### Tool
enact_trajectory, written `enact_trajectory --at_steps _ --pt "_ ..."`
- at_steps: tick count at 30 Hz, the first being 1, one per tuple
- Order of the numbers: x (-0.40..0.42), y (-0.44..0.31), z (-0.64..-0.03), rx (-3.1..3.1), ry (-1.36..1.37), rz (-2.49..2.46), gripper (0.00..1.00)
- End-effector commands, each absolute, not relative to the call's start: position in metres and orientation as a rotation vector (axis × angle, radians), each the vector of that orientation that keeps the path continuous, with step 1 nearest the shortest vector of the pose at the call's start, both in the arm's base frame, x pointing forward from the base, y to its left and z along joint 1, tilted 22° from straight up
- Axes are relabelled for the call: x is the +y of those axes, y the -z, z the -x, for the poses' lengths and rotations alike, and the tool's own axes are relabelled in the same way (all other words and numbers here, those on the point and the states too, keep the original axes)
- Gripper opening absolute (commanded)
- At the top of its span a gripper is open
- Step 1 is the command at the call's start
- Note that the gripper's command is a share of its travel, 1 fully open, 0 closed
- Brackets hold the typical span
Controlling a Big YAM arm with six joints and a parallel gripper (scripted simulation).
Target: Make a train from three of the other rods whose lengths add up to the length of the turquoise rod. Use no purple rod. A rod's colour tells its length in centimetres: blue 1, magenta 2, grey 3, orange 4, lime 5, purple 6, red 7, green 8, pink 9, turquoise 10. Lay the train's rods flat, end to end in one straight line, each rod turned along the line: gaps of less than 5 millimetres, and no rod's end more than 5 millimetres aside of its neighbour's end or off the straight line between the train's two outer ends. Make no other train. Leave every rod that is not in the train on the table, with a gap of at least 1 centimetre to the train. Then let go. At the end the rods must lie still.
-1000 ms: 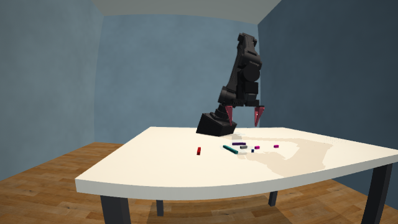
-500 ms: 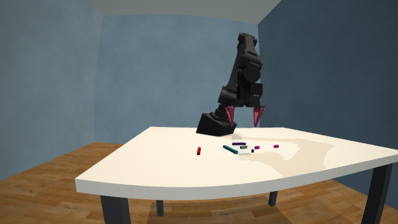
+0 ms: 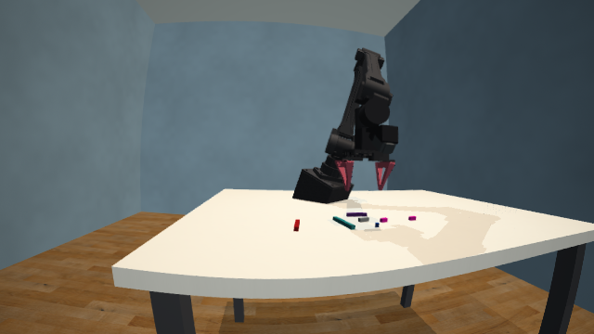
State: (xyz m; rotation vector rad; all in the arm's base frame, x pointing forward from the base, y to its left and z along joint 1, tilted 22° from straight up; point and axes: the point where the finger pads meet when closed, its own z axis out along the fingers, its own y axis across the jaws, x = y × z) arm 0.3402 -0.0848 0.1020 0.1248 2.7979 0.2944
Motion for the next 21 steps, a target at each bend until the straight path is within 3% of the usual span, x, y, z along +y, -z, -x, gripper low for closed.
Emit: enact_trajectory --at_steps 1,21 --pt "-0.0925 -0.1210 -0.3647 2.745 -0.255 -0.054 1.00" --pt "-0.0897 -0.1171 -0.3715 2.708 -0.178 0.349 1.00"
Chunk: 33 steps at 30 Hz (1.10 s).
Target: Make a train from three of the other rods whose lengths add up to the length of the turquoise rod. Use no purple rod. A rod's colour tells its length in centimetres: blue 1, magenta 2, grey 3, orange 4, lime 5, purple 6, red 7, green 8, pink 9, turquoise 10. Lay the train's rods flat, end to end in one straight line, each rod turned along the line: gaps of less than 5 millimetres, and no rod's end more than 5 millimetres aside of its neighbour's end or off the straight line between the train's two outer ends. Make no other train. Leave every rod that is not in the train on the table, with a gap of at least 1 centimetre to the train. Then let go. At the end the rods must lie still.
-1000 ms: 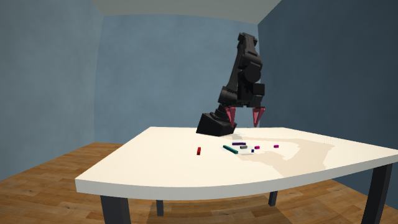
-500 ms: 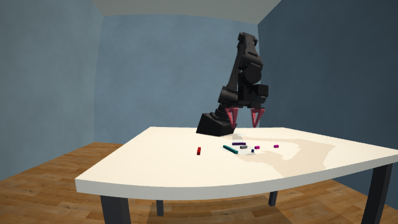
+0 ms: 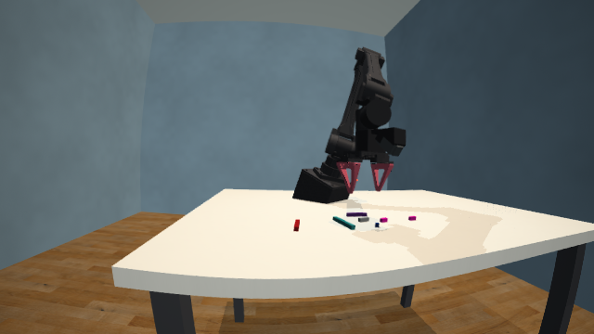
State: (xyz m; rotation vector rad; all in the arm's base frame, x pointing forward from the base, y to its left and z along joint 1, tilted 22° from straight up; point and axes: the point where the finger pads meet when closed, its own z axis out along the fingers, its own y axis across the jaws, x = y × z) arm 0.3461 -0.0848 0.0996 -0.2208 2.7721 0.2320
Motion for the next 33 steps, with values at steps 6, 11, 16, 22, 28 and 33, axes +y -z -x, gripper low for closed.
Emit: enact_trajectory --at_steps 6,11,16,22,28,33 --pt "-0.0912 -0.1162 -0.3724 2.694 -0.160 0.424 1.00" --pt "-0.0898 -0.1148 -0.3748 2.664 -0.132 0.566 1.00" --pt "-0.0893 -0.1136 -0.3766 2.637 -0.109 0.672 1.00" --pt "-0.0890 -0.1121 -0.3788 2.596 -0.080 0.807 1.00" --pt "-0.0905 -0.1118 -0.3784 2.594 -0.076 0.817 1.00" --pt "-0.0905 -0.1118 -0.3784 2.594 -0.076 0.817 1.00"
